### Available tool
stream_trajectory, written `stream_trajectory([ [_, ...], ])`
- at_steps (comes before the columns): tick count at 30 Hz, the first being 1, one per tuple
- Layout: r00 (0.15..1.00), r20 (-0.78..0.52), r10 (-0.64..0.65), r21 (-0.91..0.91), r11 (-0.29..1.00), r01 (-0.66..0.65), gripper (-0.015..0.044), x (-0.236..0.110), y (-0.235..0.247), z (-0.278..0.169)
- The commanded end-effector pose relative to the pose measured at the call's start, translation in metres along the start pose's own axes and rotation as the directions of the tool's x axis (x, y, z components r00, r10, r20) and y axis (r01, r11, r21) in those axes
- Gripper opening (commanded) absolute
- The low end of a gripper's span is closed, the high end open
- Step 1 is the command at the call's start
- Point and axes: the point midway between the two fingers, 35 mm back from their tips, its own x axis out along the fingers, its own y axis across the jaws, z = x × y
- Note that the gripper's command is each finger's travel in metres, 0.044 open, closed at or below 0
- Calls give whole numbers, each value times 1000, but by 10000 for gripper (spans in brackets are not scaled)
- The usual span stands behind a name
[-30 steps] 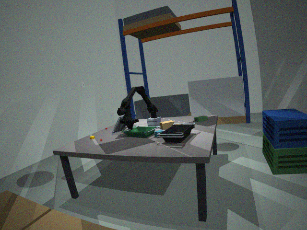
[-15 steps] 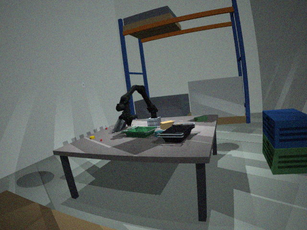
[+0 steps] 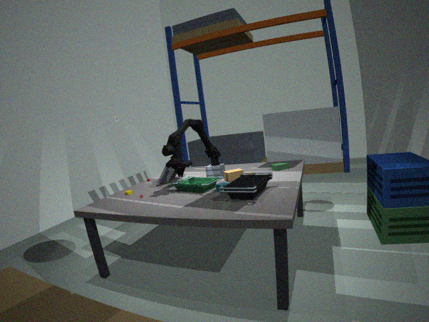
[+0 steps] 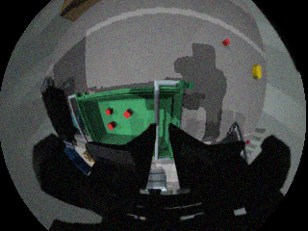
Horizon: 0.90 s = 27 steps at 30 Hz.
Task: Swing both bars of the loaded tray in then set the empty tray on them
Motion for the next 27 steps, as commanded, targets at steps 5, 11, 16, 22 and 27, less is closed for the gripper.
stream_trajectory([
  [5, 1000, 1, 0, 0, 1000, 0, 84, 0, 0, 0],
  [11, 1000, 7, 0, -1, 1000, 0, 84, -30, 0, 6],
  [16, 1000, 20, -1, -2, 1000, 1, 84, -99, 0, 7],
  [22, 1000, 21, -1, -6, 1000, 1, 84, -114, 1, 6],
  [27, 1000, 17, -7, -31, 999, 8, 84, -98, 45, 11],
])
